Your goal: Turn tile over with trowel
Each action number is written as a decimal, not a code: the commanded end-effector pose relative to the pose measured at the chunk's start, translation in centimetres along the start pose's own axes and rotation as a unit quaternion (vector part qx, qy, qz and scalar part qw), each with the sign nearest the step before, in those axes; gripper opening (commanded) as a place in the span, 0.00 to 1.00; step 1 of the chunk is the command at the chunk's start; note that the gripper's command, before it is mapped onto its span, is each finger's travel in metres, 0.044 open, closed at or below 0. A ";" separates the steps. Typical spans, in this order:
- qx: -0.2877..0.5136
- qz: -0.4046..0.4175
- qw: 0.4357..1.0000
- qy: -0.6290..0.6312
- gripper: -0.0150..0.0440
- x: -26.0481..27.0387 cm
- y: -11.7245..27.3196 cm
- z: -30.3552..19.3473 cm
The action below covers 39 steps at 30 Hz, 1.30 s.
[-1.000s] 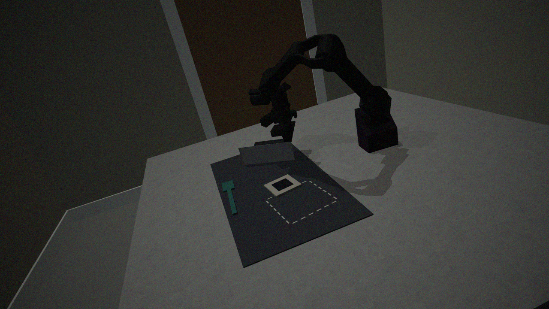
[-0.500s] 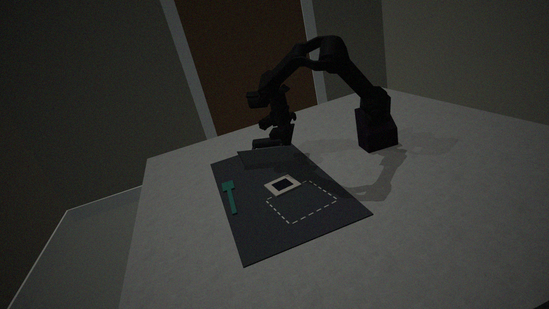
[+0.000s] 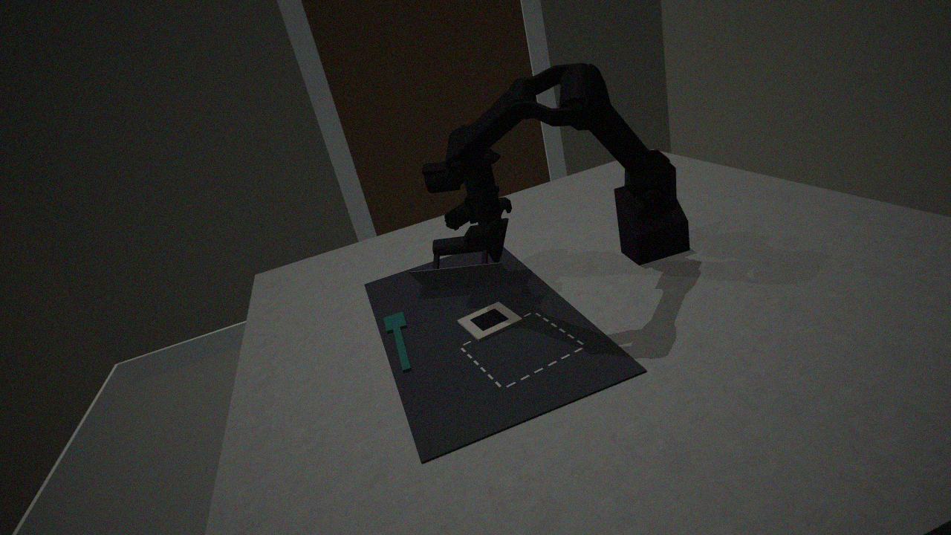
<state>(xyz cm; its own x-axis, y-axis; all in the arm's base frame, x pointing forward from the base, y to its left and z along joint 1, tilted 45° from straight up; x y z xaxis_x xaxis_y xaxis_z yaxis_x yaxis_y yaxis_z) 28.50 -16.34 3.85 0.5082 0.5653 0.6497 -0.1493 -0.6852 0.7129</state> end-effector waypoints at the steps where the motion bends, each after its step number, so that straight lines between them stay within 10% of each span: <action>1: 0.000 0.000 1.000 0.000 0.42 0.0 0.0 0.0; 39: -0.008 -0.001 1.000 -0.001 0.42 -8.1 2.4 -0.2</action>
<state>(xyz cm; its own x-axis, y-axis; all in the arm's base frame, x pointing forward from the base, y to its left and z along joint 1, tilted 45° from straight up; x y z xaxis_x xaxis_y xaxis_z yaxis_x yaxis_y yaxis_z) 23.85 -22.47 0.40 0.5103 0.5660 0.6475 -0.1621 -0.6762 0.7187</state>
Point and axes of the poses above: the point midway between the two fingers, 35 mm back from their tips, its own y axis back along the fingers, its own x axis across the jaws, z = x × y, the point moved 10 cm from there along y, back along the fingers, and after that the axes turned 1 degree about y, right-handed, at the moved point
